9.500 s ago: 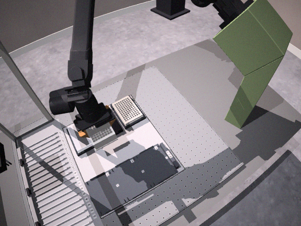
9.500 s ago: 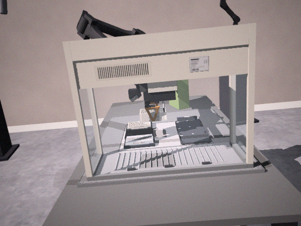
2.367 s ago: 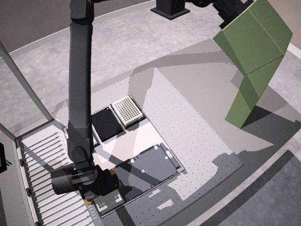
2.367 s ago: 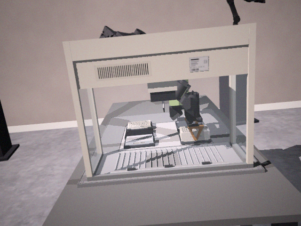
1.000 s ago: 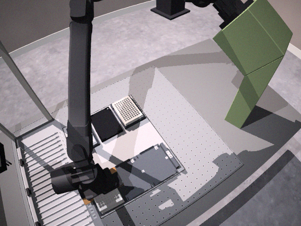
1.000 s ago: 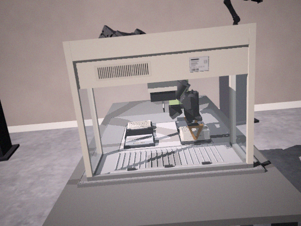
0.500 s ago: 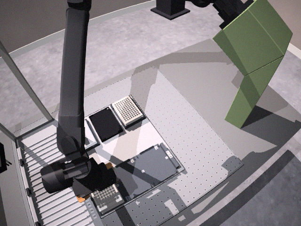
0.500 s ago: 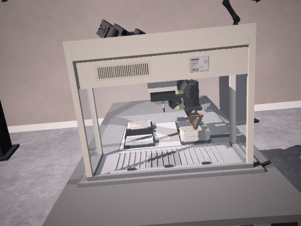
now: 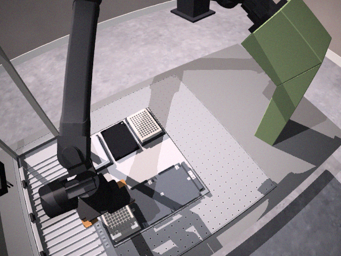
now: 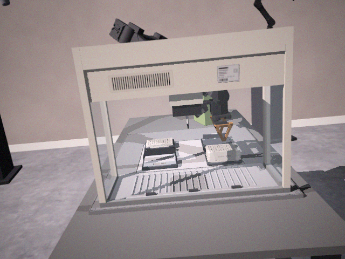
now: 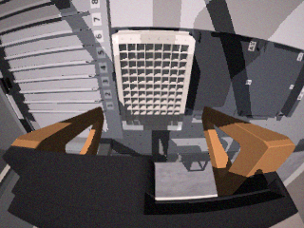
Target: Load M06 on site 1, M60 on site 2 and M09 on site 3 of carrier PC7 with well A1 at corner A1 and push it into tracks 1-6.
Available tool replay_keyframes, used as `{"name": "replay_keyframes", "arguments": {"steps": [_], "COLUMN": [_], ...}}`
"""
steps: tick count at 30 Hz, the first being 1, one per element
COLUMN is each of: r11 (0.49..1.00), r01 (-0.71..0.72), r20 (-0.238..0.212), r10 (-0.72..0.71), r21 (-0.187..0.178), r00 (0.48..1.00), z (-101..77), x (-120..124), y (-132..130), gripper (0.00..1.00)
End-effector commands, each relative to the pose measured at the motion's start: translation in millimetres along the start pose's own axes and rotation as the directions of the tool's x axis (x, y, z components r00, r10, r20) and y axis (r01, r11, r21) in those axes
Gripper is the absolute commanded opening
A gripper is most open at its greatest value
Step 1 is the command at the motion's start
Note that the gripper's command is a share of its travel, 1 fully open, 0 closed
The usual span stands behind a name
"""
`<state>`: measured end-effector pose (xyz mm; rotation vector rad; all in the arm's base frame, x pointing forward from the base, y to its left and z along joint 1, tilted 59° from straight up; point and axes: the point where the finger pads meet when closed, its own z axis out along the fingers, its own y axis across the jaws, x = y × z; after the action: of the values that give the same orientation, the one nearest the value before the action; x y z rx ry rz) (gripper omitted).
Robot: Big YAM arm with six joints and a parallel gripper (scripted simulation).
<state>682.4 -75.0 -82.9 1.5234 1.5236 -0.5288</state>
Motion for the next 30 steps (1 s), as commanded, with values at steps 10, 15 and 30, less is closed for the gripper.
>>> {"name": "replay_keyframes", "arguments": {"steps": [10,15,30], "r11": [1.0,1.0,1.0], "r01": [-0.015,-0.015,-0.006], "r20": [0.006,0.008,0.008], "r10": [0.015,0.015,0.006], "r21": [-0.015,-0.015,-0.01], "r00": [1.0,1.0,1.0], "z": [-4.9,-4.3,-3.2], "x": [-82,-116,-202], "y": [5,2,-6], "gripper": [1.0,1.0,1.0]}}
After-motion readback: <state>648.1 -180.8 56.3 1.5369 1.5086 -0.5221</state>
